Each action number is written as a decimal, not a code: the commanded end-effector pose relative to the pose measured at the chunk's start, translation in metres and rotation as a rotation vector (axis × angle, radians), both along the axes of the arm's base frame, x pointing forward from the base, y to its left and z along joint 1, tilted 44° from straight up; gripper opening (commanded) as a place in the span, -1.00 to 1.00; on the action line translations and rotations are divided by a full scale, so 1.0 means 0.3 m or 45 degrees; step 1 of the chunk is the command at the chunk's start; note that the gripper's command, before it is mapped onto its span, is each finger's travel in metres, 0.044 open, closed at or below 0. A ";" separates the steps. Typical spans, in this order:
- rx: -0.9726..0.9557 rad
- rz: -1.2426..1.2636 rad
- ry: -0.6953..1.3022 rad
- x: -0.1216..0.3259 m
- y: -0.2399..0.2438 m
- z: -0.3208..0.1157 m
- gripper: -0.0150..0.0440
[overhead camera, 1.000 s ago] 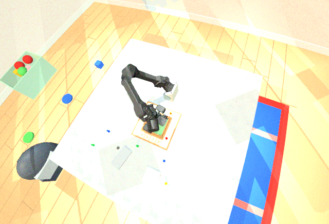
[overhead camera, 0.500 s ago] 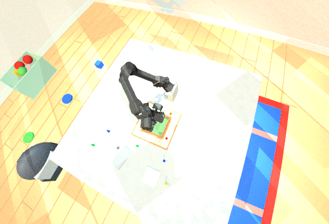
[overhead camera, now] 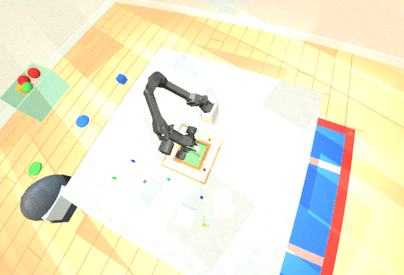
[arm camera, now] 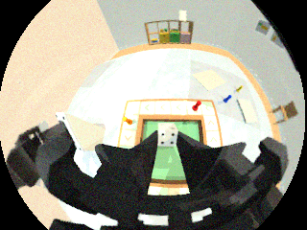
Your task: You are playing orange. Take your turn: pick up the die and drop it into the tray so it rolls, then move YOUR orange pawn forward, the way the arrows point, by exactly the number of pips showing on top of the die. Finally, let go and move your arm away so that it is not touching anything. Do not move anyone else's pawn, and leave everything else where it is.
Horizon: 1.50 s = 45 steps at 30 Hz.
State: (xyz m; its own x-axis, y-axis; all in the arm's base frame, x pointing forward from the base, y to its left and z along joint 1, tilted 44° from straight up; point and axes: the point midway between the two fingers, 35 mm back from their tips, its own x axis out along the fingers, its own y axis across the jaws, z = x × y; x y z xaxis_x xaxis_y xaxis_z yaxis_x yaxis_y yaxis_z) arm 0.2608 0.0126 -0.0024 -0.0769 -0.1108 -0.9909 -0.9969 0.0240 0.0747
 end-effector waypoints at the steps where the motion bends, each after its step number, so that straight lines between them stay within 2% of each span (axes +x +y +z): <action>1: 0.155 0.015 -0.061 0.000 -0.001 0.005 -0.49; 7: 0.245 0.030 -0.104 0.001 -0.003 0.008 -0.49; 11: 0.246 0.031 -0.106 0.040 0.014 0.141 -0.49; 14: 0.246 0.031 -0.106 0.049 0.018 0.187 -0.49; 40: 0.238 0.034 -0.103 0.042 0.013 0.178 -0.49; 45: 0.238 0.034 -0.103 0.042 0.013 0.178 -0.05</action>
State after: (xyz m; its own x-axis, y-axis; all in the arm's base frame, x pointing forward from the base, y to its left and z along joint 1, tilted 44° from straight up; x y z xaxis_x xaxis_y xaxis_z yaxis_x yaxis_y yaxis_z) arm 0.2732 0.0165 0.0511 0.0040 0.0748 -0.9972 -0.9999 -0.0096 -0.0047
